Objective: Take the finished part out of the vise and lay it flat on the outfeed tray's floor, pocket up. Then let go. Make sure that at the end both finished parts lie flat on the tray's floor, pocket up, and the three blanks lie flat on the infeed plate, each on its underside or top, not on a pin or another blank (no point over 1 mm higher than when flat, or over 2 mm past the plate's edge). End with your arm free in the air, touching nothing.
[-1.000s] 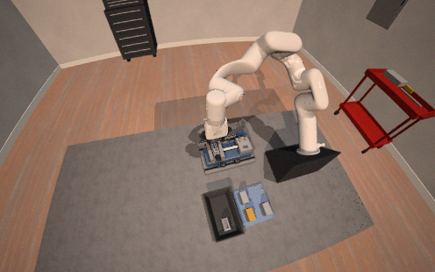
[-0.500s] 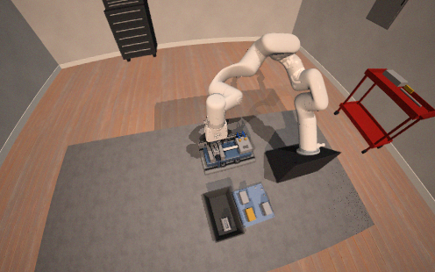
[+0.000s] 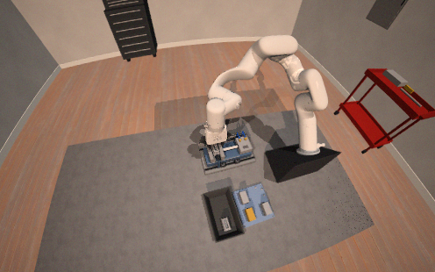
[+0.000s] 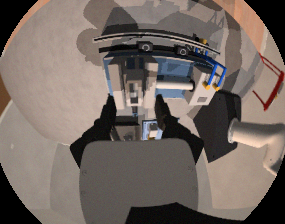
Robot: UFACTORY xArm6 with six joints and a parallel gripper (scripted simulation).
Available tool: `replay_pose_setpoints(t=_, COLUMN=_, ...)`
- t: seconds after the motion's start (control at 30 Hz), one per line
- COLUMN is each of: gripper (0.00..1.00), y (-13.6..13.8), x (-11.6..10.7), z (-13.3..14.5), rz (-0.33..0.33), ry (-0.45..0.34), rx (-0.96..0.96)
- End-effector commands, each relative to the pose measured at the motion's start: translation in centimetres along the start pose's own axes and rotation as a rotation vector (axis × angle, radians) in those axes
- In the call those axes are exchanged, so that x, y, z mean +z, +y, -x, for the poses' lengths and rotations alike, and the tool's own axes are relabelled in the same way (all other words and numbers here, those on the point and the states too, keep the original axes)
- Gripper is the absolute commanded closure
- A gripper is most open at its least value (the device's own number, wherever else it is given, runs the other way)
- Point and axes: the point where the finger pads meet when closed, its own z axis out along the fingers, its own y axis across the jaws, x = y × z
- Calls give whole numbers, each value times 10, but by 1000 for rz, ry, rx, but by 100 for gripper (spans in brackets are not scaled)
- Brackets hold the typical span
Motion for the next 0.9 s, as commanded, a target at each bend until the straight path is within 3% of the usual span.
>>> replay_pose_setpoints(t=0.0, gripper=31, y=-1, x=6, z=0, rz=-4, ry=0, rx=1)
replay_pose_setpoints(t=0.87, gripper=31, y=-1, x=12, z=0, rz=-4, ry=0, rx=1)
